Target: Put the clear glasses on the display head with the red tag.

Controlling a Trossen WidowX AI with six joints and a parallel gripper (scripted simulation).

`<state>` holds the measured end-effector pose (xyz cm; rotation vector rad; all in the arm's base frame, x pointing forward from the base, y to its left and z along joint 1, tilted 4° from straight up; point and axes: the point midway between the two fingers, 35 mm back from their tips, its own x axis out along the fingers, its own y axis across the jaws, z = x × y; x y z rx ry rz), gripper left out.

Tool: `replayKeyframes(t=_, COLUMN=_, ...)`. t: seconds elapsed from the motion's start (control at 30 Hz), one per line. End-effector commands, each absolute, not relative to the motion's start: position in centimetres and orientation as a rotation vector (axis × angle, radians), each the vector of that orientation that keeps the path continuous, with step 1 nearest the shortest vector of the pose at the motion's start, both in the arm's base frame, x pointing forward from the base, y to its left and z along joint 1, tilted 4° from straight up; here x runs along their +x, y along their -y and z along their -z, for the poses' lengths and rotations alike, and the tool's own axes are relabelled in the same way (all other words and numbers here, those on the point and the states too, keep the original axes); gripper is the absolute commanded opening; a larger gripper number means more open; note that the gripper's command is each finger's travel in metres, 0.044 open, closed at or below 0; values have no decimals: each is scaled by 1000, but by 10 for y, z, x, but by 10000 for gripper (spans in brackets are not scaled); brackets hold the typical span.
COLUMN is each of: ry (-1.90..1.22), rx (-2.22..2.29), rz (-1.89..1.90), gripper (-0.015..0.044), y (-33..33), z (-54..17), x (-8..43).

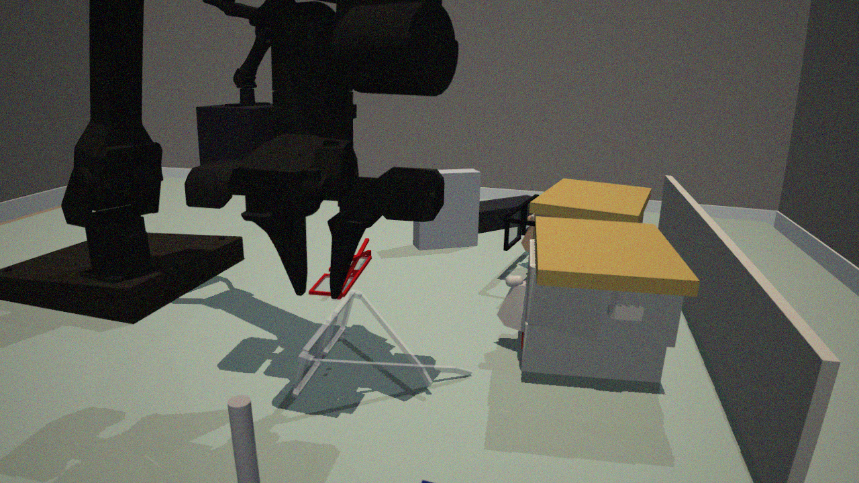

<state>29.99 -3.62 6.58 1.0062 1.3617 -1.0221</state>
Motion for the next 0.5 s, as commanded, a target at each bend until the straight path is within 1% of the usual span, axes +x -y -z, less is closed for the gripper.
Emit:
replayKeyframes(t=0.0, ry=-1362, rx=1014, rz=1021, gripper=120, y=36, z=-63, x=300)
replayKeyframes(t=0.47, ry=-1362, rx=1014, rz=1021, gripper=120, y=36, z=-40, x=299)
